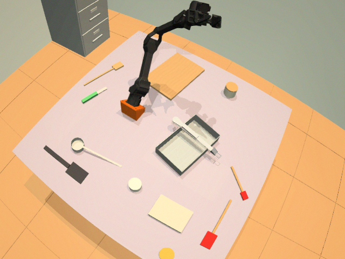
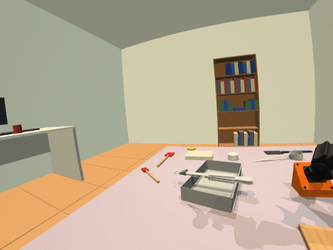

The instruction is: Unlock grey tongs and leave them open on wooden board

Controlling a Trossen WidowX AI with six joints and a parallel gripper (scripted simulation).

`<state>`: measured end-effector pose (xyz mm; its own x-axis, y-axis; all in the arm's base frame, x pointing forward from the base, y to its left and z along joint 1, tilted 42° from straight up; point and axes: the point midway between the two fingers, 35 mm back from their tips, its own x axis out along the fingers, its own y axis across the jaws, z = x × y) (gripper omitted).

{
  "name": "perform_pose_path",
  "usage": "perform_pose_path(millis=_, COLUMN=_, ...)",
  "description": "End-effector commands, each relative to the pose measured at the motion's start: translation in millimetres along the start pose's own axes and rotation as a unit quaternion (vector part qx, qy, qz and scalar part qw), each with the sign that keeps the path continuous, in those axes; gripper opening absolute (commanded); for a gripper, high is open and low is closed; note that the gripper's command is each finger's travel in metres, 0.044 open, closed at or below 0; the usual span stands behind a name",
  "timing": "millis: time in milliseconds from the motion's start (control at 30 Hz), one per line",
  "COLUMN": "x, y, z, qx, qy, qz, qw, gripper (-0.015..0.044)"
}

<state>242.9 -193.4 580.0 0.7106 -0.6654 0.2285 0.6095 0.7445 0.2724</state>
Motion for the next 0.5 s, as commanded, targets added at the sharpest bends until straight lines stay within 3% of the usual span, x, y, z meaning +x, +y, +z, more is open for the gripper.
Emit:
perform_pose_path(millis=0, x=22.4, y=7.9, z=-40.3, qx=-0.02, qy=0.065, qz=0.024, qw=0.997, gripper=0.026)
perform_pose_path(millis=233, x=59.1, y=23.7, z=-144.9, qx=-0.045, qy=0.219, qz=0.079, qw=0.971, gripper=0.026)
perform_pose_path(millis=467, x=70.4, y=35.8, z=-264.5, qx=-0.053, qy=0.396, qz=0.149, qw=0.905, gripper=0.026)
